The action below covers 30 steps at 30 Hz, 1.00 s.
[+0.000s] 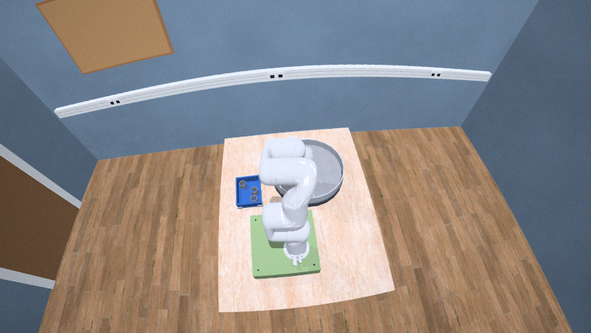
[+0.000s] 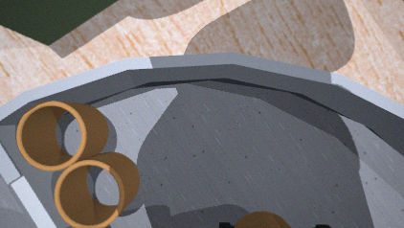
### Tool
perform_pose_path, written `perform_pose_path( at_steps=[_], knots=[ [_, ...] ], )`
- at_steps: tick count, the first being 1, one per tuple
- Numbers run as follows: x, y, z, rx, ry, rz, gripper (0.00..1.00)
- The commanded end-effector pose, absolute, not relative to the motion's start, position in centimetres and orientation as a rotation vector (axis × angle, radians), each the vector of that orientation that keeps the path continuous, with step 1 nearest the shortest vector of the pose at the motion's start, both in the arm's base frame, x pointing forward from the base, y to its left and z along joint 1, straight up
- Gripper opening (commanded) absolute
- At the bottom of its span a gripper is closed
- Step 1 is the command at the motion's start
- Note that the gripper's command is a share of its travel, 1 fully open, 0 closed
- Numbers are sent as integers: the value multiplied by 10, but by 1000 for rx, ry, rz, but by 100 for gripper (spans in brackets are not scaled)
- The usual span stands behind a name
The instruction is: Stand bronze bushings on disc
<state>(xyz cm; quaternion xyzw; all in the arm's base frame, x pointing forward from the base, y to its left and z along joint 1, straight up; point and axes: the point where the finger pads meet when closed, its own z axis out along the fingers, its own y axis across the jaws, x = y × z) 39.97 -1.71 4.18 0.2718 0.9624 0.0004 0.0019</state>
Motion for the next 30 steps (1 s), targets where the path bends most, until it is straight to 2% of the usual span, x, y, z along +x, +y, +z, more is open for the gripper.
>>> perform_pose_path(
  at_steps=[1, 30],
  knots=[
    [401, -17, 36, 852, 3016, 3, 0],
    [401, -17, 25, 852, 3016, 3, 0]
  ],
)
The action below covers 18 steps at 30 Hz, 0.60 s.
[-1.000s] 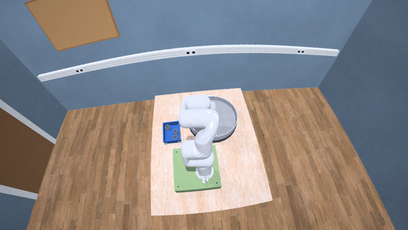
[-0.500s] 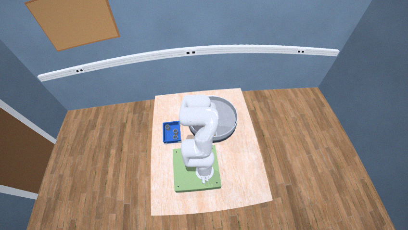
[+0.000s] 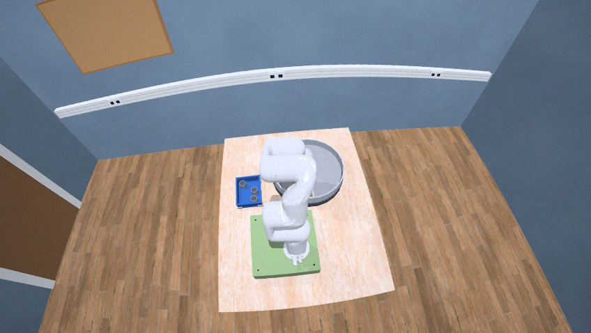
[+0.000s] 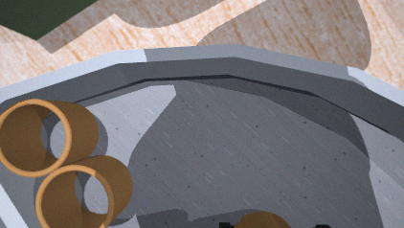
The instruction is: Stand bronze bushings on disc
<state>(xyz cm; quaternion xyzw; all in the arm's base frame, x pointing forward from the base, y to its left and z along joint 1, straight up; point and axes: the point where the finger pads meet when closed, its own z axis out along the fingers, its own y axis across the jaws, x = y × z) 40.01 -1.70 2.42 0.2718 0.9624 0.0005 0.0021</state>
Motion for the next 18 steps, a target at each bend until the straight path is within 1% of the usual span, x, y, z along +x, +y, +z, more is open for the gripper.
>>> perform_pose_path(
  at_steps=[1, 18],
  knots=[
    [401, -17, 25, 852, 3016, 3, 0],
    [402, -17, 22, 852, 3016, 3, 0]
  ],
)
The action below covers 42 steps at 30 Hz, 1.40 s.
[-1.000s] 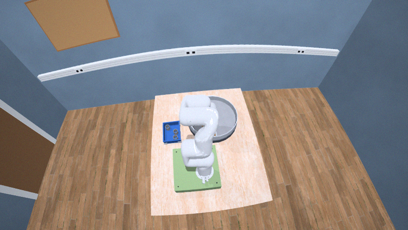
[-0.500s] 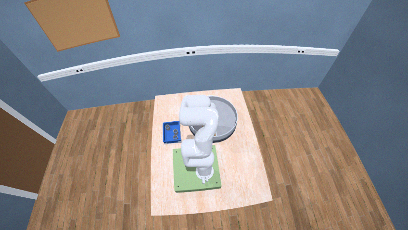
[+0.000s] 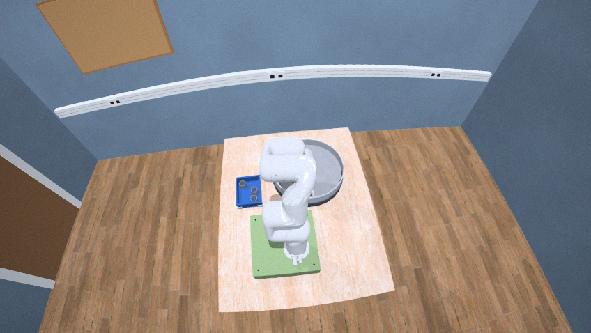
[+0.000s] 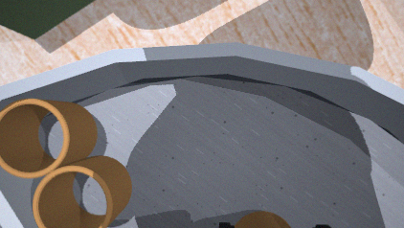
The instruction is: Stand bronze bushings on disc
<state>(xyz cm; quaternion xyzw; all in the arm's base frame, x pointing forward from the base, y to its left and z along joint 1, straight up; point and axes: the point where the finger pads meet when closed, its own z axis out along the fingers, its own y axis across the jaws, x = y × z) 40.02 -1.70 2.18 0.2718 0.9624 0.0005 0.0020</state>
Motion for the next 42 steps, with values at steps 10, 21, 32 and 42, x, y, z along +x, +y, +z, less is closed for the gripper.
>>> perform_pose_path(
  at_steps=[10, 21, 32, 42],
  knots=[
    [402, -17, 20, 852, 3016, 3, 0],
    [402, -17, 19, 852, 3016, 3, 0],
    [402, -17, 19, 852, 3016, 3, 49],
    [402, -17, 19, 852, 3016, 3, 49]
  ],
)
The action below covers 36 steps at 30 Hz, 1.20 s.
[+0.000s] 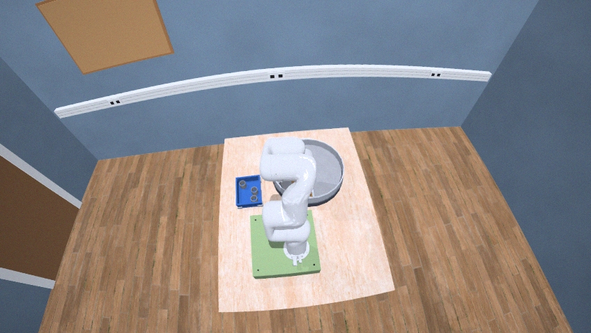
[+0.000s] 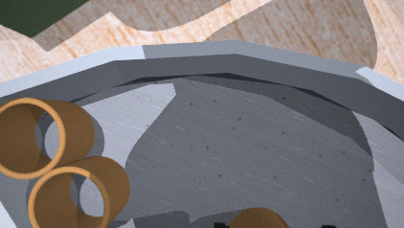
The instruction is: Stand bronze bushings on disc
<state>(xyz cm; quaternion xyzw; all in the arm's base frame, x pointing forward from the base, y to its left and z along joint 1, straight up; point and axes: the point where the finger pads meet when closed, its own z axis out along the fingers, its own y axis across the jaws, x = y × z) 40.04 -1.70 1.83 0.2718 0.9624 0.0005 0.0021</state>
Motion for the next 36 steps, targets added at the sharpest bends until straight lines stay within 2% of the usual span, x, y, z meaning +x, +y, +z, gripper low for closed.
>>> perform_pose_path(
  at_steps=[1, 26, 36],
  knots=[
    [402, -17, 19, 852, 3016, 3, 49],
    [402, -17, 26, 852, 3016, 3, 49],
    [401, -17, 64, 852, 3016, 3, 49]
  ],
)
